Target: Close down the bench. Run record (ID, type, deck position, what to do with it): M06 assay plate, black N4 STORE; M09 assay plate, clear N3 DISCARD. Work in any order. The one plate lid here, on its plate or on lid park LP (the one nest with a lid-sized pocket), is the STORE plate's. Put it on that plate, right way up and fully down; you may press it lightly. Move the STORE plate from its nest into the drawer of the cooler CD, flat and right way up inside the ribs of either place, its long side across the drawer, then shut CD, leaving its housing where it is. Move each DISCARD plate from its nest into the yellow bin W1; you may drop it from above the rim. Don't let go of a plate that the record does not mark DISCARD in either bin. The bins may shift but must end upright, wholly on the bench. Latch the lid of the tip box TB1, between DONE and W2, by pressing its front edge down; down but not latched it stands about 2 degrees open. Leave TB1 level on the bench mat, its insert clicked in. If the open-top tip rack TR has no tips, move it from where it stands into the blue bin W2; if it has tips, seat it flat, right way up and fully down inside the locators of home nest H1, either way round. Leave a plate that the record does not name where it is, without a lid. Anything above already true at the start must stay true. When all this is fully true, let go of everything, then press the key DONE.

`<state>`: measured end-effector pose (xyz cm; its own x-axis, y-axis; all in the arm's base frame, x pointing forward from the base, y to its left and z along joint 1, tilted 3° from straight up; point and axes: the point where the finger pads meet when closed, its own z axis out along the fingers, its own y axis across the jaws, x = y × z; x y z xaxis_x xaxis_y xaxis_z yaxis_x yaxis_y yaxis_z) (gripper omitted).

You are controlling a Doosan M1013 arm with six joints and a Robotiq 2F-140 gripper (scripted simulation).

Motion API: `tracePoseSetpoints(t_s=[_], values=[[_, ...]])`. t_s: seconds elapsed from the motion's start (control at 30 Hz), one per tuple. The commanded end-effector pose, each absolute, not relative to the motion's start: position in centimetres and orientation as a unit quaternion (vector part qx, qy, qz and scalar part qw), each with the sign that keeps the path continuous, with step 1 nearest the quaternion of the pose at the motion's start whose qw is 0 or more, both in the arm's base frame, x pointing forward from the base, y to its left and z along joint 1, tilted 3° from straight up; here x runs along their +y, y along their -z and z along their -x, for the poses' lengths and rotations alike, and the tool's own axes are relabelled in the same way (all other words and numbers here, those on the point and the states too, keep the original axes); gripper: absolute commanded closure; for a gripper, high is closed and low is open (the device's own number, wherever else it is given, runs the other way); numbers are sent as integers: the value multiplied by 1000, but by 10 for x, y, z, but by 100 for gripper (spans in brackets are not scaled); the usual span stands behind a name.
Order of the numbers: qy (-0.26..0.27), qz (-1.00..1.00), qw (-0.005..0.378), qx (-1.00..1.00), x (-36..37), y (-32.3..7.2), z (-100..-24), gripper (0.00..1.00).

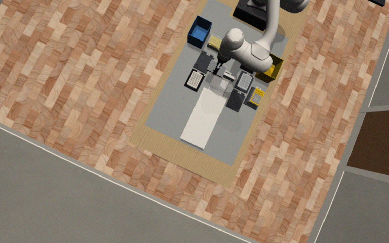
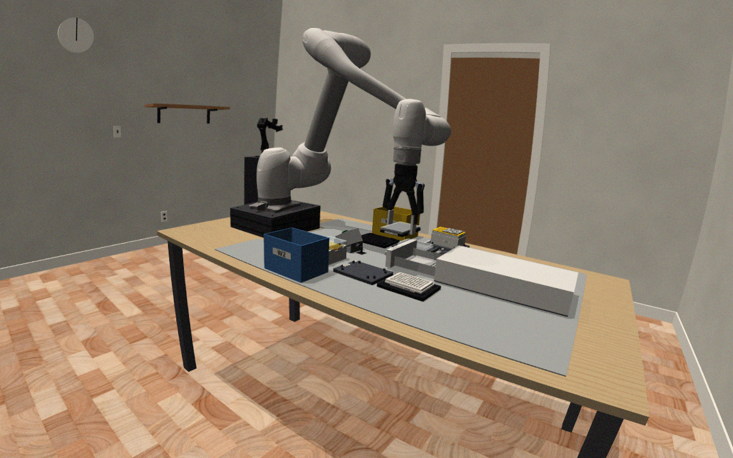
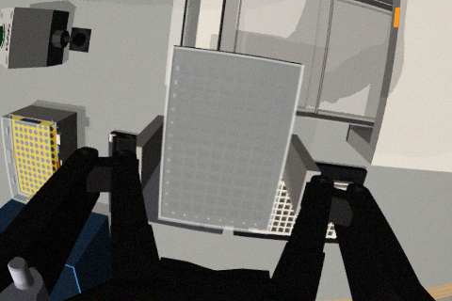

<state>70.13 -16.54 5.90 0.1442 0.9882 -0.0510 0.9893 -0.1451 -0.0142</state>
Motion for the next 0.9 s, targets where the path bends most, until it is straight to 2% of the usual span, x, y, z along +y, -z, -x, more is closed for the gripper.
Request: tracePoseSetpoints(t_s=[0.0, 0.87], values=[[23, -751, 10, 660, -156, -59, -708, 100], [23, -751, 10, 660, -110, -56, -744, 100]])
